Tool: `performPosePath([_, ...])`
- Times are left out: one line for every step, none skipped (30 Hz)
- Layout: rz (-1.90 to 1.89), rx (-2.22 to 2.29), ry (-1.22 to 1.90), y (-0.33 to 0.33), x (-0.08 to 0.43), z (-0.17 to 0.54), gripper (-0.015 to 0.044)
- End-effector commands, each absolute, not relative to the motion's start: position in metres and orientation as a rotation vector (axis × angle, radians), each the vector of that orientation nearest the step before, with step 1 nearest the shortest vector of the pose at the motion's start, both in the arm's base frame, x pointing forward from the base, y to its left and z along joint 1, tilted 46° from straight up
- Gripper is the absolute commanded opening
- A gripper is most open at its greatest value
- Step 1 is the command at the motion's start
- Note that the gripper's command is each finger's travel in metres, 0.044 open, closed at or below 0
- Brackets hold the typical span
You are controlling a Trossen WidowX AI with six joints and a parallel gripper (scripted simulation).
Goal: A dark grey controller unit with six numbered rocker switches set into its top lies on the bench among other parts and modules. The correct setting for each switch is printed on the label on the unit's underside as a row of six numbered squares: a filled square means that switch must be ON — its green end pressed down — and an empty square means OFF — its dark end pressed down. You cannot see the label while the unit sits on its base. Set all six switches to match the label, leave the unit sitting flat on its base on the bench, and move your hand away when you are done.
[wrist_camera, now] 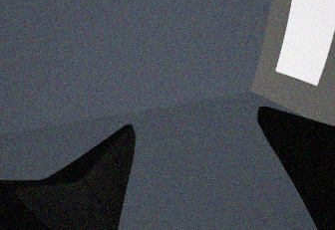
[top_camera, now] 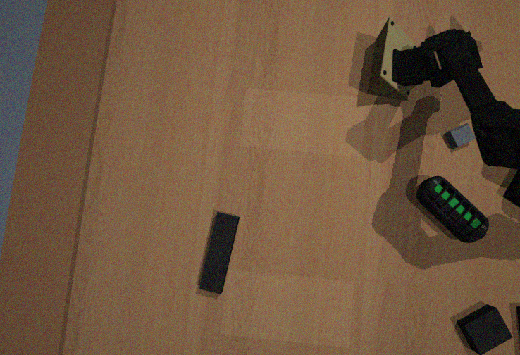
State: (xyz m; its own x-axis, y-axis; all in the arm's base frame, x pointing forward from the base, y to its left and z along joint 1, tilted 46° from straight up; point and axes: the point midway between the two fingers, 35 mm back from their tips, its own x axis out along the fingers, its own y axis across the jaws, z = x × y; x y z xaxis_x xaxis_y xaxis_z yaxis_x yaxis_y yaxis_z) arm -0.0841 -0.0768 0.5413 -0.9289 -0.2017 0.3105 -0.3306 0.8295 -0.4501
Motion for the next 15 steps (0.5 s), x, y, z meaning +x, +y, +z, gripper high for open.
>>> performPosePath([0.746,0.409,-2.761,-0.077,-0.084,0.541,0.0374])
performPosePath([0.746,0.409,-2.761,-0.077,-0.084,0.541,0.0347])
performPosePath([0.746,0.409,-2.761,-0.077,-0.084,0.541,0.0321])
performPosePath([0.754,0.397,-2.761,-0.075,-0.086,0.541,0.0295])
performPosePath([0.779,0.363,-2.761,-0.071,-0.09,0.54,0.0269])
performPosePath([0.821,0.306,-2.758,-0.063,-0.097,0.537,0.0242])
performPosePath([0.871,0.236,-2.751,-0.053,-0.104,0.534,0.0216])
performPosePath([0.921,0.167,-2.74,-0.042,-0.111,0.531,0.019])
performPosePath([0.97,0.098,-2.725,-0.032,-0.117,0.528,0.0164])
performPosePath([1.019,0.028,-2.705,-0.02,-0.122,0.524,0.0137])
performPosePath([1.067,-0.04,-2.681,-0.009,-0.127,0.52,0.0111])
performPosePath([1.113,-0.108,-2.654,0.003,-0.13,0.516,0.0085])
performPosePath([1.159,-0.175,-2.622,0.014,-0.133,0.512,0.0059])
performPosePath([1.175,-0.257,-2.597,0.03,-0.136,0.508,0.0032])
performPosePath([1.192,-0.34,-2.569,0.045,-0.138,0.504,0.0006])
